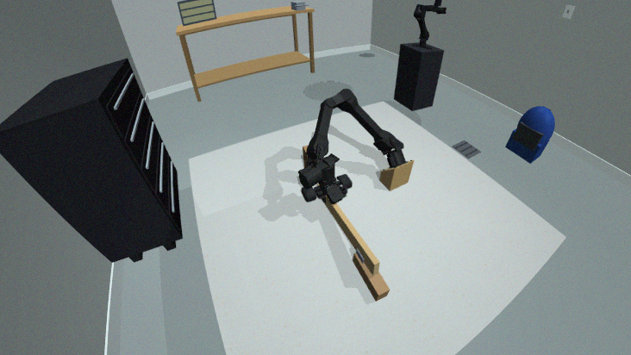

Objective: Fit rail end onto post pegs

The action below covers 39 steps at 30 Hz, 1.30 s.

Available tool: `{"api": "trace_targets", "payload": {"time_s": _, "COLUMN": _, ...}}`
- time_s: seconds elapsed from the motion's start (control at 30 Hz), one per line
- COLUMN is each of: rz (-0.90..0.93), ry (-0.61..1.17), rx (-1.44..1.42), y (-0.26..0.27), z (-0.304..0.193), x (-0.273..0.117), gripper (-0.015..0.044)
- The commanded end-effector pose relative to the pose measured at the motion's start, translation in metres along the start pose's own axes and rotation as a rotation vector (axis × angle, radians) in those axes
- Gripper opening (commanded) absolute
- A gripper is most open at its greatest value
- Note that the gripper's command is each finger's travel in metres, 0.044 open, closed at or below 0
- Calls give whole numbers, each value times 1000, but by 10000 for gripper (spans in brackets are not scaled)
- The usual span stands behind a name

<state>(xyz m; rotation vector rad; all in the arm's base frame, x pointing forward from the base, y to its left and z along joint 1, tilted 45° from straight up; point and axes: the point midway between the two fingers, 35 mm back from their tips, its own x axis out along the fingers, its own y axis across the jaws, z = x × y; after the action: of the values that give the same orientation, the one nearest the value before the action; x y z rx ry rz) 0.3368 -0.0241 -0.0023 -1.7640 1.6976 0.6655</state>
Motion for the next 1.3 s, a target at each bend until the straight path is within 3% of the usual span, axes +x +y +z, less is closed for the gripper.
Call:
{"api": "trace_targets", "payload": {"time_s": 0.0, "rz": -4, "ry": -2, "rx": -2, "y": -1, "z": 1, "x": -4, "gripper": 0}}
{"api": "trace_targets", "payload": {"time_s": 1.27, "rz": -4, "ry": -3, "rx": -2, "y": -4, "z": 1, "x": -24, "gripper": 0}}
